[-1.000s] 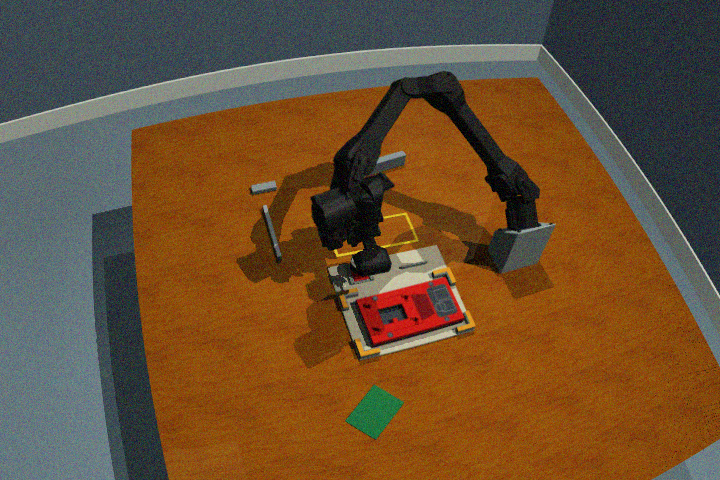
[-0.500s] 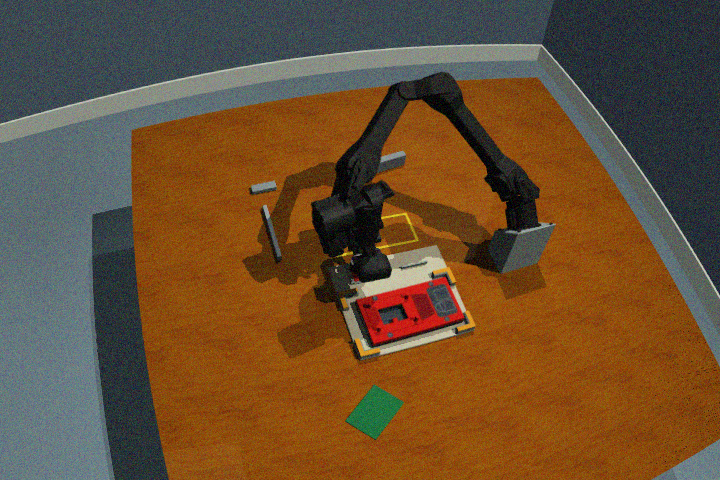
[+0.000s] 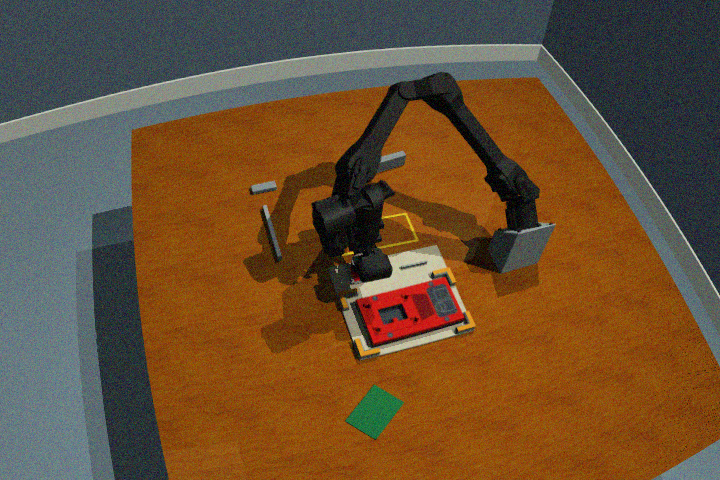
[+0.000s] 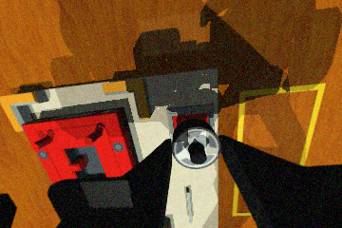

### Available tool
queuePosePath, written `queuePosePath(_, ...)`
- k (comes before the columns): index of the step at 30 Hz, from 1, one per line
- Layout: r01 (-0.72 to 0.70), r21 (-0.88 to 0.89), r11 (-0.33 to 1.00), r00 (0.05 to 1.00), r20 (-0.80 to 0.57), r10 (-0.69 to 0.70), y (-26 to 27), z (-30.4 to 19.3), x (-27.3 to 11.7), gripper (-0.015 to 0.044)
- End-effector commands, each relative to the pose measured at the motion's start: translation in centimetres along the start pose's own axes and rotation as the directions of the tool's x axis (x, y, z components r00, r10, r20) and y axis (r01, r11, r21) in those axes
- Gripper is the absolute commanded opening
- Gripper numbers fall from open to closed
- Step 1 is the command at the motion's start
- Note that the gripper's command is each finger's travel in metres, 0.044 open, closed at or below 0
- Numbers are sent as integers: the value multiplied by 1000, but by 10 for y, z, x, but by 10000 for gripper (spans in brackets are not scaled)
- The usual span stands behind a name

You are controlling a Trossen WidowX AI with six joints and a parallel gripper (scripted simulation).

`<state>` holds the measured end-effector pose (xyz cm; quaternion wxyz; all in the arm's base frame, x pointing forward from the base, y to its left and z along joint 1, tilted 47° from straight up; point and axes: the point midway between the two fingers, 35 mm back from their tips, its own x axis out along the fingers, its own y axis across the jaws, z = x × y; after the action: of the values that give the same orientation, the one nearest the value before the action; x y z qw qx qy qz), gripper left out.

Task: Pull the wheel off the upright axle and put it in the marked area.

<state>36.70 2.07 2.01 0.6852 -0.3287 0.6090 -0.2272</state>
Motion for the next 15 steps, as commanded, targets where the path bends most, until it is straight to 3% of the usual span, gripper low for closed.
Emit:
queuePosePath(1, -1, 7, 1000, 1000, 4, 1, 0, 1, -3, 0)
queuePosePath(15, -1, 5, 1000, 1000, 3, 1, 0, 2, -7, 0)
